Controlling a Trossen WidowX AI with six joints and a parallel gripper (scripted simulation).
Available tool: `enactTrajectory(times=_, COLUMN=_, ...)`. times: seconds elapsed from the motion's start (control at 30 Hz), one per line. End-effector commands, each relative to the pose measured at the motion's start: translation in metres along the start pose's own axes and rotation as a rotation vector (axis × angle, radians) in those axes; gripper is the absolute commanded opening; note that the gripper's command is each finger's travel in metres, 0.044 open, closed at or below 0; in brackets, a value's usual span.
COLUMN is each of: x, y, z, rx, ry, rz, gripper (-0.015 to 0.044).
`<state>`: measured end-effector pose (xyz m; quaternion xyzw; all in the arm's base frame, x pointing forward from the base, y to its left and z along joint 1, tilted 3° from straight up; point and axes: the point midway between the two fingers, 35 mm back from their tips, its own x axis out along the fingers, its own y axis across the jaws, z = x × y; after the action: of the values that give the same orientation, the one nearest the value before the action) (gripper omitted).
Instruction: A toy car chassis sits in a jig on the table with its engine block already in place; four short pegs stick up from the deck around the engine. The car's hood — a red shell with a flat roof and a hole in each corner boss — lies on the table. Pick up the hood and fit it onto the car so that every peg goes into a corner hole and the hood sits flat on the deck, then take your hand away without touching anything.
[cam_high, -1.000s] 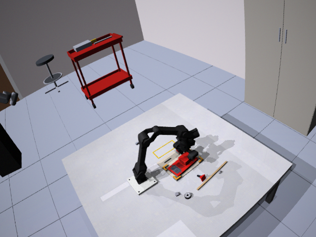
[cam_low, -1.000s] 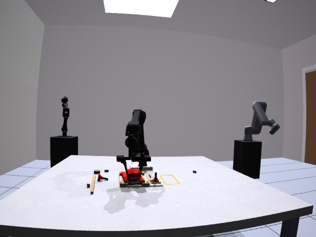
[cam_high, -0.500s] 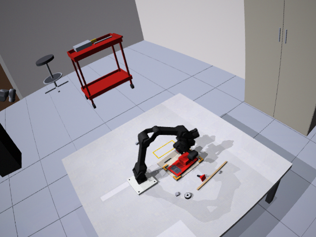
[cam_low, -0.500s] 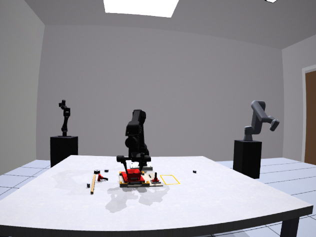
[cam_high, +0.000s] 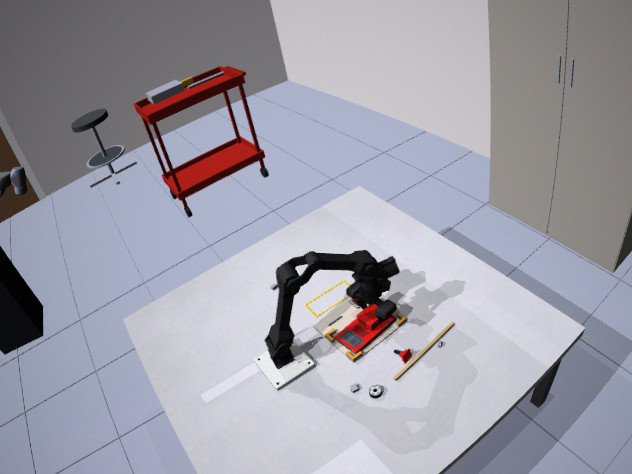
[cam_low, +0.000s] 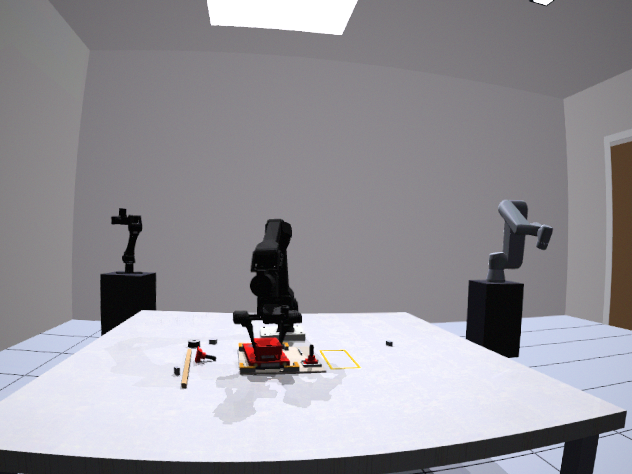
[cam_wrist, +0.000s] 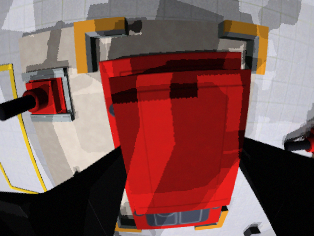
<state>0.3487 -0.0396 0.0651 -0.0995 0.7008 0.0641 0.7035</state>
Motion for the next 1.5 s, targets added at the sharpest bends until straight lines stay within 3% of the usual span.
enactTrajectory(times=0.0, x=-0.003, y=0.0, z=0.0, rx=-0.002, ry=0.0, rz=-0.002, gripper=0.0)
enactTrajectory(times=1.47, x=0.01, y=0.0, z=0.0, rx=-0.003, ry=0.0, rz=-0.003, gripper=0.0)
